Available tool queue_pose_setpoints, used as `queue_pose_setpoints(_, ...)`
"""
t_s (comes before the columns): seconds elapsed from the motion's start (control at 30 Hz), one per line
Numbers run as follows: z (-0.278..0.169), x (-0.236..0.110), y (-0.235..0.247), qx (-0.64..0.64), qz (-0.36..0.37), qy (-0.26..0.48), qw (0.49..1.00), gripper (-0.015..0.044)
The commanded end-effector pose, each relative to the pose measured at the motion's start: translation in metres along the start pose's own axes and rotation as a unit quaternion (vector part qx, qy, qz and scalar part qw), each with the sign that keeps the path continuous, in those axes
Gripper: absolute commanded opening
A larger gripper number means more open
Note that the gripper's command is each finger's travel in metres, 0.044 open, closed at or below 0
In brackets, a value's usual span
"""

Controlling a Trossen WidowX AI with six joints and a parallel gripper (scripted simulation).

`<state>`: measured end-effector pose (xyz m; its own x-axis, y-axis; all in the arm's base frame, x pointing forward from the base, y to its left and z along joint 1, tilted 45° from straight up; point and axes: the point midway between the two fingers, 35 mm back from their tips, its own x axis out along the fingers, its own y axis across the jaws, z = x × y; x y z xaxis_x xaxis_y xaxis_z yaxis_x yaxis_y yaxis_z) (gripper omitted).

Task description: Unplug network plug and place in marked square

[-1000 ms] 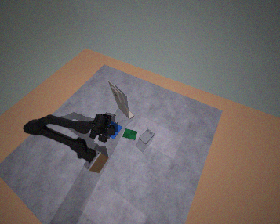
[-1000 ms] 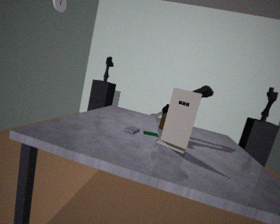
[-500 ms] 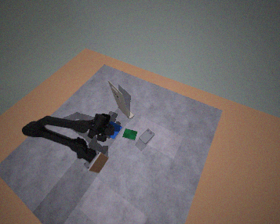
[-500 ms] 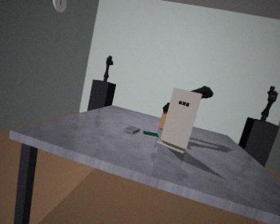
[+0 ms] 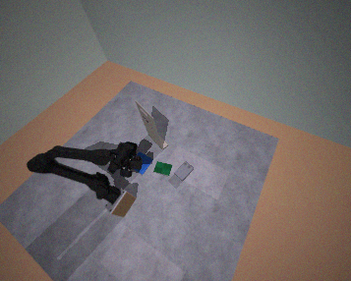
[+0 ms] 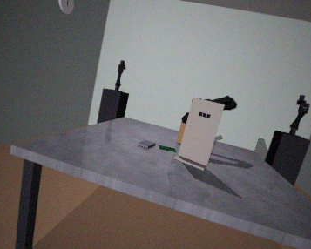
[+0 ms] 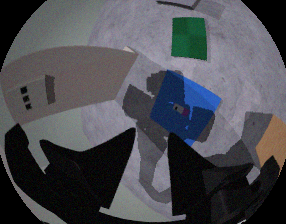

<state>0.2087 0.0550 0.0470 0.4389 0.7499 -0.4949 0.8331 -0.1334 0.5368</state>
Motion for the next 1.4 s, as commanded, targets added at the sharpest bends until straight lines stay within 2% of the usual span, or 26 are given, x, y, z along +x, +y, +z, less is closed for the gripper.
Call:
queue_pose_setpoints(0.0, 0.002, -0.006, 0.006, -0.003, -0.001, -0.003, 1.000, 0.0156)
queue_pose_setpoints(1.2, -0.004, -0.088, 0.060, -0.006, 0.006, 0.001, 1.000, 0.0156)
queue_pose_setpoints(1.37, -0.004, -0.088, 0.060, -0.006, 0.006, 0.001, 1.000, 0.0287)
